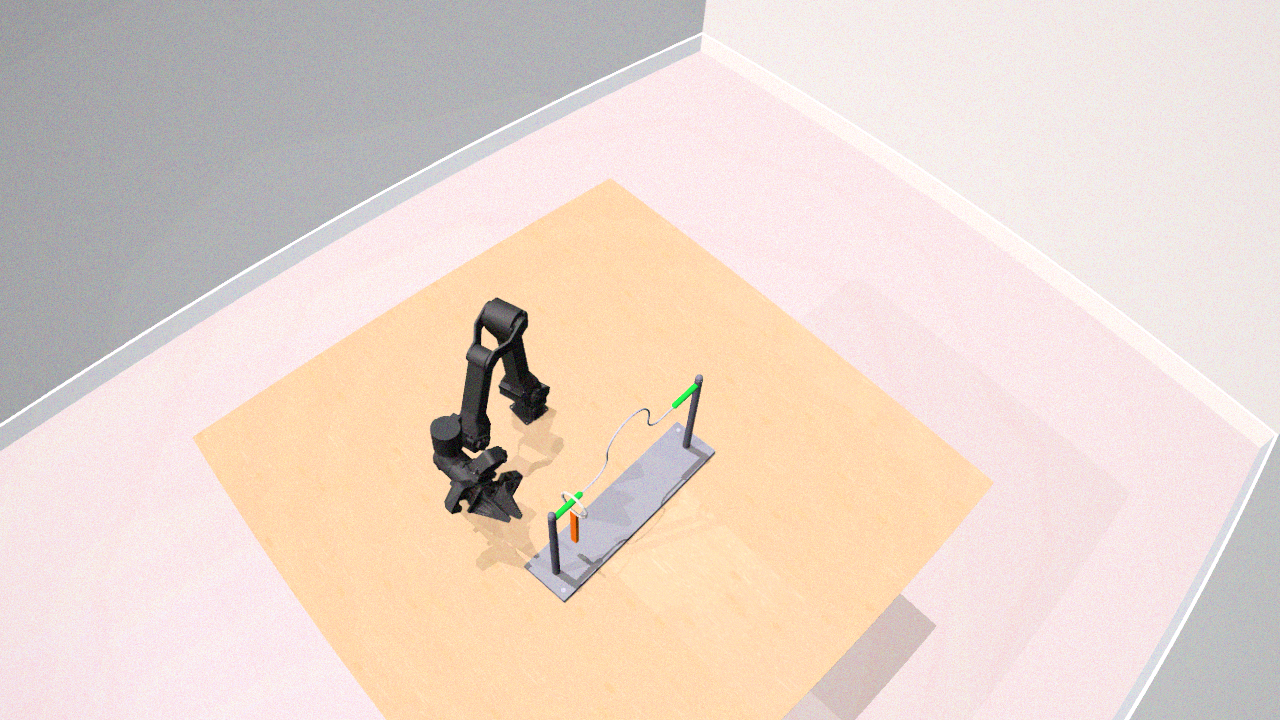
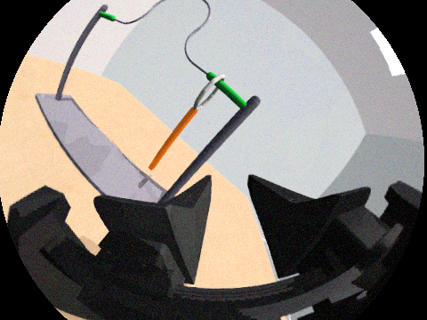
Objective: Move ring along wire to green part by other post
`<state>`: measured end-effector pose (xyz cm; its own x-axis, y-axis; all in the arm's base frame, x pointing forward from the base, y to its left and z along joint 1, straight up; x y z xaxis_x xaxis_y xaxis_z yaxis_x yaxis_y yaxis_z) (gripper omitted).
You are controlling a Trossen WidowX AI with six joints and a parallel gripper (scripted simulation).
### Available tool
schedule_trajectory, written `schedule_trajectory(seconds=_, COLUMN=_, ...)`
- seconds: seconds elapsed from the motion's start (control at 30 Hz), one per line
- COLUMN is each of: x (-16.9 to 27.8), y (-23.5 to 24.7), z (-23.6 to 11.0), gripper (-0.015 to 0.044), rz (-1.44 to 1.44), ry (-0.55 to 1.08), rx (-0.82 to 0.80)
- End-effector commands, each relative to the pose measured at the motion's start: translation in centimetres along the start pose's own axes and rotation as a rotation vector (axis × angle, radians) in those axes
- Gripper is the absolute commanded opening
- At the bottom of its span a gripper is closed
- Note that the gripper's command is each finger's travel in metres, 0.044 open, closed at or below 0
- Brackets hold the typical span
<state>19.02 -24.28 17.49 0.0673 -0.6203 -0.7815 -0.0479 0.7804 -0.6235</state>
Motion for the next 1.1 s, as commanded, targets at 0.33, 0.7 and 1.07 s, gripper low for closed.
schedule_trajectory(seconds=0.33, x=4.4, y=13.0, z=-1.8, gripper=0.016, rz=0.746, ry=0.102, rx=-0.042)
schedule_trajectory(seconds=0.7, x=4.1, y=12.6, z=-1.2, gripper=0.016, rz=0.745, ry=0.105, rx=-0.044)
schedule_trajectory(seconds=1.07, x=0.9, y=10.2, z=3.3, gripper=0.016, rz=0.745, ry=0.098, rx=-0.041)
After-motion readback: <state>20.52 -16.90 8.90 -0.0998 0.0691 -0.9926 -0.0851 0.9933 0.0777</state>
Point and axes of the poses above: the point midway between the two fingers, 35 mm back from their tips, its own z axis out along the fingers, its own y axis across the jaws, x = y × z, the point moved 4 cm from there along -z, back along the fingers, and after that the axes turned 5 degrees about z, right-handed, at the moved point
